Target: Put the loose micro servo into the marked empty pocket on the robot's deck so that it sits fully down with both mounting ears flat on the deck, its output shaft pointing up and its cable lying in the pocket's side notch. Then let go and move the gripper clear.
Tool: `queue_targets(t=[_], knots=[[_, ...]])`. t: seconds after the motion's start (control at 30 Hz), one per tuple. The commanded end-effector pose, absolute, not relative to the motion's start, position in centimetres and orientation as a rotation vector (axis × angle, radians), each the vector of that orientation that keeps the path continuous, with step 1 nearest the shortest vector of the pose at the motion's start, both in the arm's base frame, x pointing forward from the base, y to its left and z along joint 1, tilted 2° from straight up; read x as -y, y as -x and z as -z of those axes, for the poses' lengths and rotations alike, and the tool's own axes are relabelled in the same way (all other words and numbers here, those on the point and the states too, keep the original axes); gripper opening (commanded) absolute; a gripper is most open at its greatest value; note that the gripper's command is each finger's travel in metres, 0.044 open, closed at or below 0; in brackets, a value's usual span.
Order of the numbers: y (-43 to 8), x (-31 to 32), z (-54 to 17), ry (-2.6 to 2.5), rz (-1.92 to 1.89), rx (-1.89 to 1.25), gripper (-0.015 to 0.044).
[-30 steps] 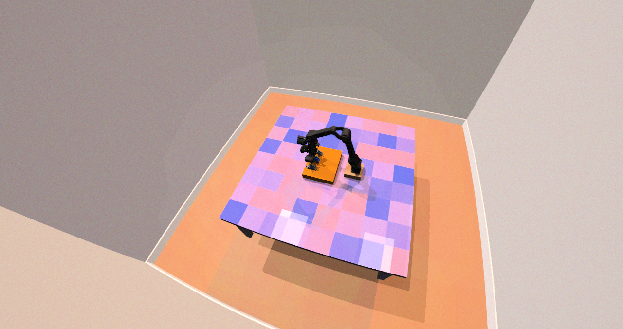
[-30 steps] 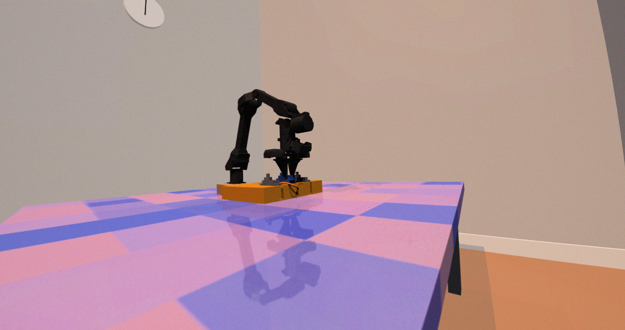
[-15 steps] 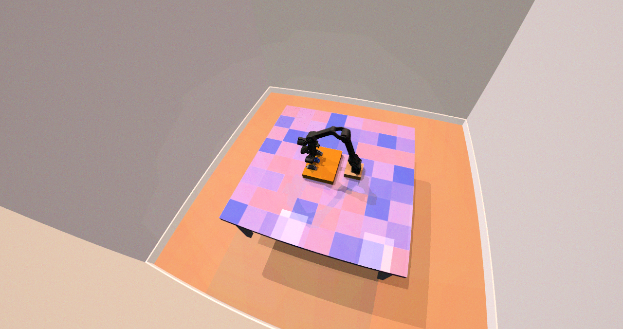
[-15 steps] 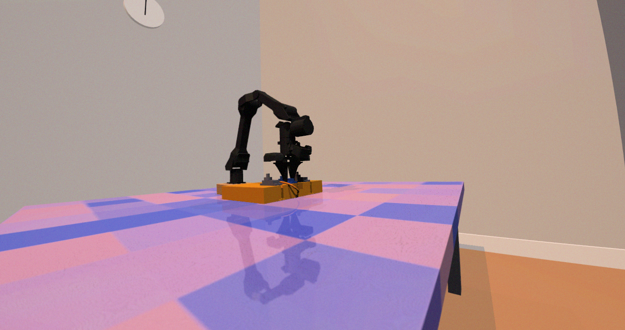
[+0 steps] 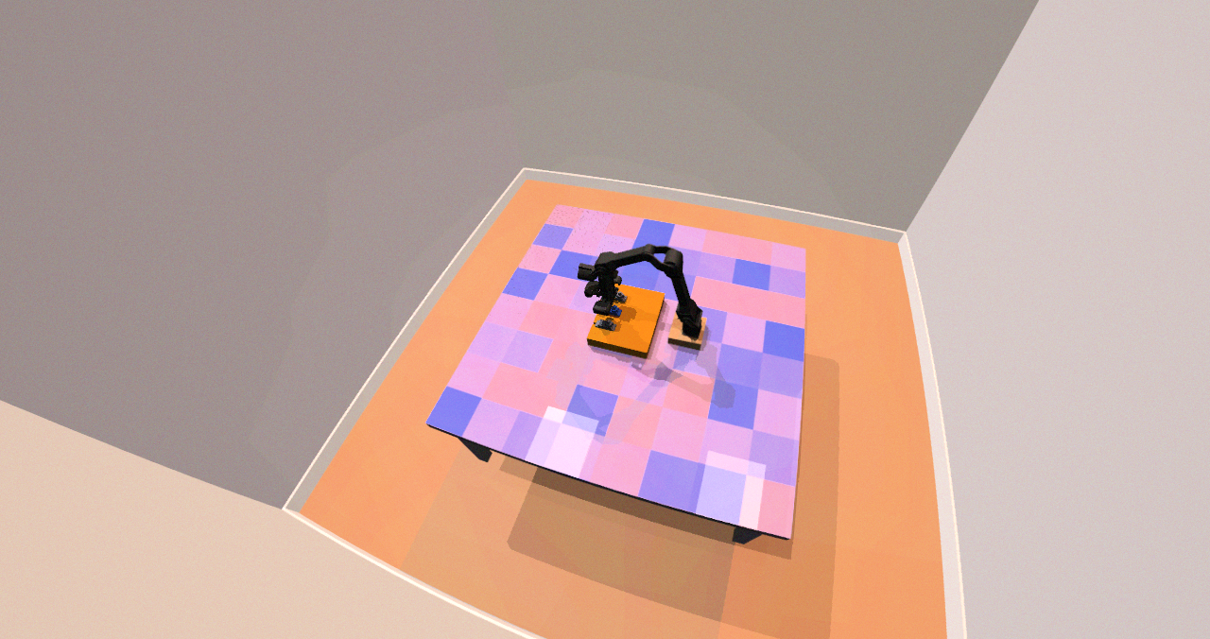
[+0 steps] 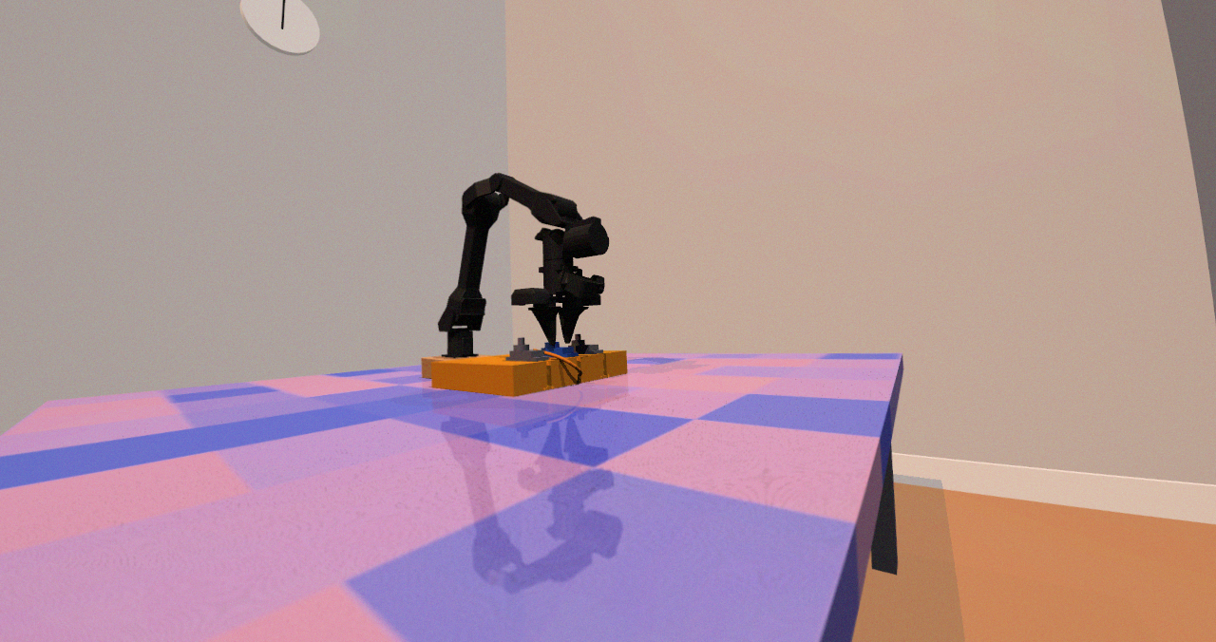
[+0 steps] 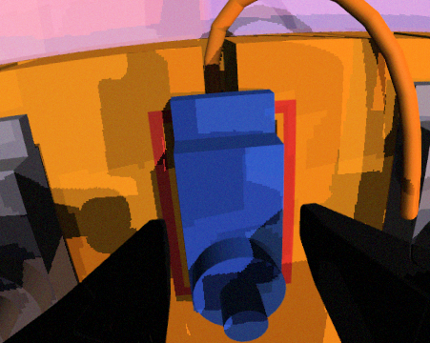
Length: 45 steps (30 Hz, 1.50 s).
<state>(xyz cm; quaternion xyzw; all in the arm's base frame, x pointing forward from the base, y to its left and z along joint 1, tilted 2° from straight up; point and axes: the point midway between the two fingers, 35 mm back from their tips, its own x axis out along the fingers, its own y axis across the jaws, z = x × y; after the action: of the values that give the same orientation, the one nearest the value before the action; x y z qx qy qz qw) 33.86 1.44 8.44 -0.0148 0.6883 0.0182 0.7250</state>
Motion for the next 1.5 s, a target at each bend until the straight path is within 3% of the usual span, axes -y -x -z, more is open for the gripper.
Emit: queue_targets(t=[0.0, 0.13, 0.47, 0.6, 1.47], knots=[[-33.7, -1.4, -10.3, 0.033, -0.038, -1.499, 0.0188], [-33.7, -1.5, -10.3, 0.033, -0.038, -1.499, 0.0188], [-25.8, -1.0, -14.8, 0.033, -0.038, -1.505, 0.0440], [-23.0, -0.9, -15.9, 0.033, -0.038, -1.507, 0.0440], [-22.8, -0.9, -20.6, 0.029, -0.037, -1.496, 0.0440]])
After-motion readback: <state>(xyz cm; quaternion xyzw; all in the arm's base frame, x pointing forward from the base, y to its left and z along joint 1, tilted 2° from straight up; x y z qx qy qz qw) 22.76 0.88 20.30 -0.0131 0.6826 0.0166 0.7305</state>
